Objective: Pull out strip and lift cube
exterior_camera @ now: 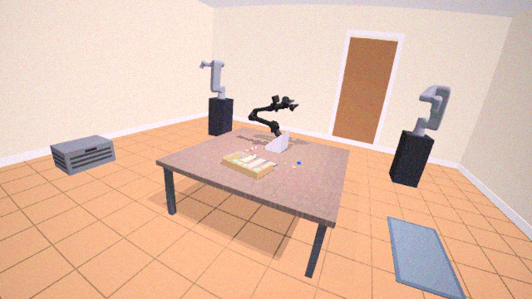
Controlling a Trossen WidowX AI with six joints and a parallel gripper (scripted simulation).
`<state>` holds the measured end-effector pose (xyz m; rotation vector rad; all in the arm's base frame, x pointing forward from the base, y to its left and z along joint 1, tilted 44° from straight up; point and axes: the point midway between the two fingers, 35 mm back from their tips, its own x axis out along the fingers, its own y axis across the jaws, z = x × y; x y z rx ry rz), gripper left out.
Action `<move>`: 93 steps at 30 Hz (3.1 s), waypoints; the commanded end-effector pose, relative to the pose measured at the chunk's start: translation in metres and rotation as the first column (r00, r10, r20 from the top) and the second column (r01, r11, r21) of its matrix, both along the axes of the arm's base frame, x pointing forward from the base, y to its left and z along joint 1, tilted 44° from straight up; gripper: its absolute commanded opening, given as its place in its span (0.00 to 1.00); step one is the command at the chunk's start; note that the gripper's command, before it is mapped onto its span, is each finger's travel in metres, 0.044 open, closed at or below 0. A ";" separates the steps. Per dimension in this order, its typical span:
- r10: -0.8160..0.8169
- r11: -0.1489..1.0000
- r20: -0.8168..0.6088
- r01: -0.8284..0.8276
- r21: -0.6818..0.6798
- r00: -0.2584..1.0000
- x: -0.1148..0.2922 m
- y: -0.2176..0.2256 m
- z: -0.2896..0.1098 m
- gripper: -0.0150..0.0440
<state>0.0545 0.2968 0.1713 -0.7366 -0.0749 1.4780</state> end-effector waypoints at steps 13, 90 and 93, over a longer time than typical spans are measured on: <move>-0.929 0.339 0.117 0.933 -0.120 0.352 0.219 -0.127 -0.068 0.93; -0.628 -0.748 0.425 0.355 -0.561 -0.651 0.319 -0.333 -0.190 0.25; -0.628 -0.748 0.425 0.355 -0.561 -0.651 0.319 -0.336 -0.194 0.25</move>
